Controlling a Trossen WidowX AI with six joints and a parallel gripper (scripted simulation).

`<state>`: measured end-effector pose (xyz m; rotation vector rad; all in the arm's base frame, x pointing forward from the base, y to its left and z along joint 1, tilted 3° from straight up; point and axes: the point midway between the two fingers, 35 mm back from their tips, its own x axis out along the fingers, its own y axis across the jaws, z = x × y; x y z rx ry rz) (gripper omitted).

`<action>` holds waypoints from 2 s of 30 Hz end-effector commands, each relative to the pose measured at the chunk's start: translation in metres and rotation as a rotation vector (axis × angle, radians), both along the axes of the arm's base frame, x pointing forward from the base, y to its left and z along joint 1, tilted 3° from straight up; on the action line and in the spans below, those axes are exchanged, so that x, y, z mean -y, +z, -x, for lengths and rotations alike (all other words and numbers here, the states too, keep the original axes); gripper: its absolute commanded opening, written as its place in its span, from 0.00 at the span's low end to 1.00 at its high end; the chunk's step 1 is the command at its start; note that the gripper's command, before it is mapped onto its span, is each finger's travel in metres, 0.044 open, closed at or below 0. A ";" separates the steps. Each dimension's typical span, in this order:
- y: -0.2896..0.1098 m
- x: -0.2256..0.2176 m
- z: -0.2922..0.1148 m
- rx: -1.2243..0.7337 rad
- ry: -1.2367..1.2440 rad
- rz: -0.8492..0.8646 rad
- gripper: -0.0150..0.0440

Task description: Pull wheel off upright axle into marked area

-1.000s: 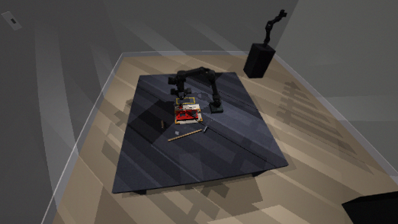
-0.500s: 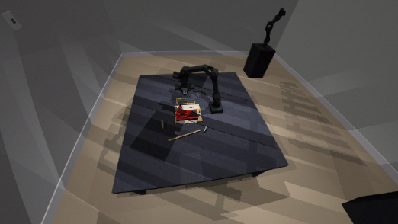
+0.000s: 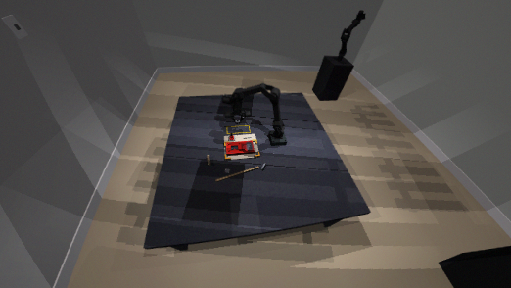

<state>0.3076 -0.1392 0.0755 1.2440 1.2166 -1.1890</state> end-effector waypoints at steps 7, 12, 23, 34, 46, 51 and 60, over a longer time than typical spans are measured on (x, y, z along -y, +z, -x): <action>-0.059 -0.002 0.001 -0.013 0.006 -0.005 0.25; -0.080 -0.004 0.003 -0.014 0.006 -0.005 0.25; -0.076 -0.004 0.003 -0.016 0.007 -0.008 0.61; -0.018 -0.002 0.002 -0.014 0.006 -0.005 0.76; 0.020 -0.027 0.063 -0.017 0.005 -0.006 1.00; 0.030 -0.036 0.083 -0.020 0.006 -0.007 1.00; 0.030 -0.036 0.083 -0.020 0.006 -0.007 1.00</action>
